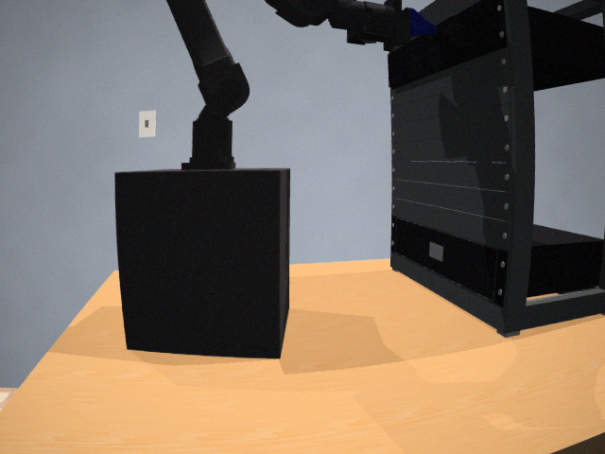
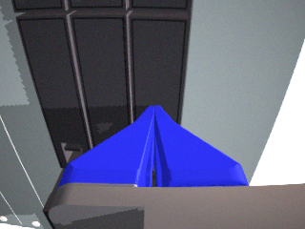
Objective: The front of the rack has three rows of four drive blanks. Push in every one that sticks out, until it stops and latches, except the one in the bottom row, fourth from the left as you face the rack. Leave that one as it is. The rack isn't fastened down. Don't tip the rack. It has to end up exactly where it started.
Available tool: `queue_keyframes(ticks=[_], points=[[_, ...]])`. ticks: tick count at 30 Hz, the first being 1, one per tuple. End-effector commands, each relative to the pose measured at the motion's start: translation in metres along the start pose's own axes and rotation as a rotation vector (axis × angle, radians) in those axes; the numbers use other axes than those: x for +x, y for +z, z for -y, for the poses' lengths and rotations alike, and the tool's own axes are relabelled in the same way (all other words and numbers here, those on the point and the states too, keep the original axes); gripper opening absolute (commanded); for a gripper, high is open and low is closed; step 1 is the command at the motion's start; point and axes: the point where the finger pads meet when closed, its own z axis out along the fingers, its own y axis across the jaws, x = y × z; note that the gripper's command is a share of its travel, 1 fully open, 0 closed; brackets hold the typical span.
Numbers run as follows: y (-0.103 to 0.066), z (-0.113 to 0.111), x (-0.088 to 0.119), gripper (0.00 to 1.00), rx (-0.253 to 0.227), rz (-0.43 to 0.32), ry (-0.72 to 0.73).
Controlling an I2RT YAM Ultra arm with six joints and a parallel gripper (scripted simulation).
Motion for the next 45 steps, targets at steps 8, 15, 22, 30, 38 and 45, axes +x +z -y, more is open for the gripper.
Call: queue_keyframes(ticks=[8,15,22,30,38,45], points=[[0.0074,0.031,0.0047,0.0,0.073,-0.013,0.02],[0.0074,0.031,0.0047,0.0,0.073,-0.013,0.02],[0.0124,0.0325,0.0045,0.0,0.073,-0.01,0.02],[0.0128,0.0326,0.0049,0.0,0.073,-0.013,0.02],[0.0128,0.0326,0.0049,0.0,0.073,-0.013,0.02],[0.0128,0.0326,0.0049,0.0,0.073,-0.013,0.02]])
